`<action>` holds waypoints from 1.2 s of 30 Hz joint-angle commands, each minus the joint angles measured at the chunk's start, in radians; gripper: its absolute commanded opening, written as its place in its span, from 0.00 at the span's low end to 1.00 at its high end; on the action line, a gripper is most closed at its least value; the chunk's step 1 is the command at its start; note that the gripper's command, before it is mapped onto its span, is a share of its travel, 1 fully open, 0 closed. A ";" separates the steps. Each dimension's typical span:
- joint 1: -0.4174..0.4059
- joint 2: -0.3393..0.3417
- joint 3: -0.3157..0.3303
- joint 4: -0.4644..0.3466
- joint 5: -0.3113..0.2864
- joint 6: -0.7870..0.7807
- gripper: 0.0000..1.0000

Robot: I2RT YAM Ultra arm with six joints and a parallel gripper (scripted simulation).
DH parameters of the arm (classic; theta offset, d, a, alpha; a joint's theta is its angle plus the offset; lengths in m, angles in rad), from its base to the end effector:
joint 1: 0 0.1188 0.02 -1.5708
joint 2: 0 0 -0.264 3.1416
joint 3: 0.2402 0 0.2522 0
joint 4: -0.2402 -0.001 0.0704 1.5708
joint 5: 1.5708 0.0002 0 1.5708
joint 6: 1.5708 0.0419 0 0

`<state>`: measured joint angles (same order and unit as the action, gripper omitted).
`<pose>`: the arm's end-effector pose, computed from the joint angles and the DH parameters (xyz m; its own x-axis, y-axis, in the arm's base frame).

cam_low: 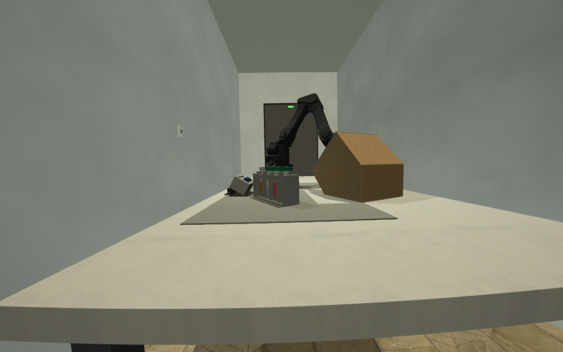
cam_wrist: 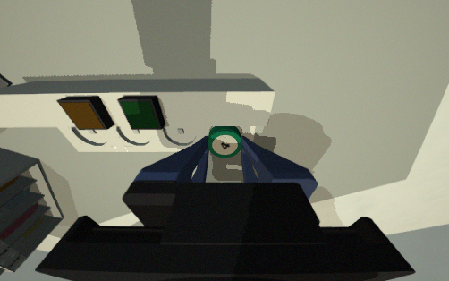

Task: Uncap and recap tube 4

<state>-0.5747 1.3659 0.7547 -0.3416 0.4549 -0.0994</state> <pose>0.2119 -0.1580 0.1977 -0.7504 0.3798 -0.5410 0.6306 0.6565 -0.4138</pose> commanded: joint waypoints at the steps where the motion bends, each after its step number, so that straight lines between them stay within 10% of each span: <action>1: 0.014 -0.017 0.022 0.009 -0.009 -0.010 0.00; 36: -0.010 0.011 -0.019 0.040 -0.018 -0.024 0.00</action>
<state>-0.5884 1.3746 0.7479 -0.3187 0.4473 -0.1116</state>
